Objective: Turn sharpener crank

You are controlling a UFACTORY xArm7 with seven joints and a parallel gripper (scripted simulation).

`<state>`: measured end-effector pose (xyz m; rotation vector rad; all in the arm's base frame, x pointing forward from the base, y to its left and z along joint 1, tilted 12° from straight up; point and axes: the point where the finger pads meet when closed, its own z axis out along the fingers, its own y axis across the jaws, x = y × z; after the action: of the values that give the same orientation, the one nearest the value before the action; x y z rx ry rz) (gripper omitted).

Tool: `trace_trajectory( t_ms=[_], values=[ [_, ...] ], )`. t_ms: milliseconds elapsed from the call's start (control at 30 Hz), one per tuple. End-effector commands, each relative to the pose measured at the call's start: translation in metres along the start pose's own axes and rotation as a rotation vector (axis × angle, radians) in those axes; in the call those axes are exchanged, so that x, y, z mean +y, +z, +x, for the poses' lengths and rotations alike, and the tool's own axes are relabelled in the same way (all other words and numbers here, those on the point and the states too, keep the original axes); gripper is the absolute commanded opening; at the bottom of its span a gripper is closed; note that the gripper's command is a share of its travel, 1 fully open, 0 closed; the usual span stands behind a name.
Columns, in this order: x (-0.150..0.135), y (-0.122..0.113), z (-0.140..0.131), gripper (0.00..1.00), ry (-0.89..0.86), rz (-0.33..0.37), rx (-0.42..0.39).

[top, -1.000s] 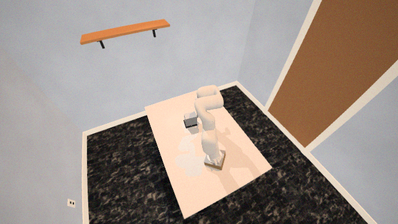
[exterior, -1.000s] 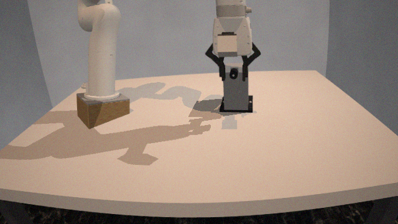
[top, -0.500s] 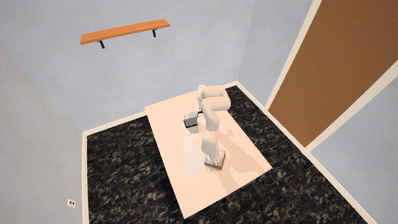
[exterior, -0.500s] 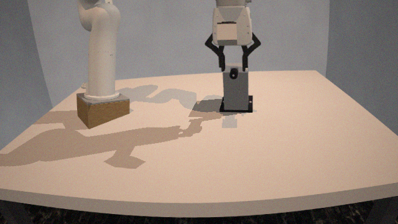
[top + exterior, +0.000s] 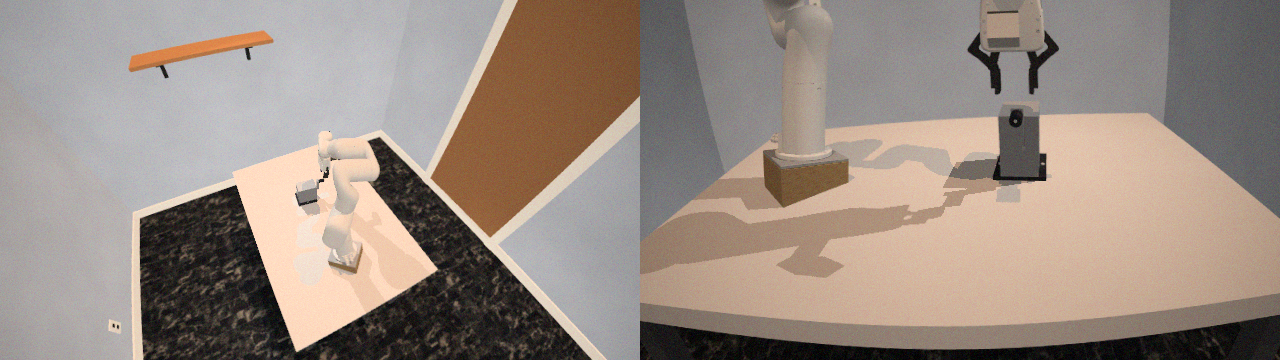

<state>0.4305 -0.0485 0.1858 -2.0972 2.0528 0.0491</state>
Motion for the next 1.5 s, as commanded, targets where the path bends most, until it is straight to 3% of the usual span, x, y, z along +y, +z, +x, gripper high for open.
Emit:
trace_trajectory(
  t_ms=[0, 133, 167, 1467],
  values=[
    [-0.0008, -0.0043, -0.0001, 0.54, 0.0, 0.003, 0.001],
    [-0.0008, -0.0049, -0.0001, 0.54, 0.0, 0.003, 0.001],
    [-0.0008, -0.0049, -0.0001, 0.0, 0.0, 0.003, 0.001],
    [-0.0008, -0.0049, -0.0001, 0.0, 0.0, 0.003, 0.001]
  ],
)
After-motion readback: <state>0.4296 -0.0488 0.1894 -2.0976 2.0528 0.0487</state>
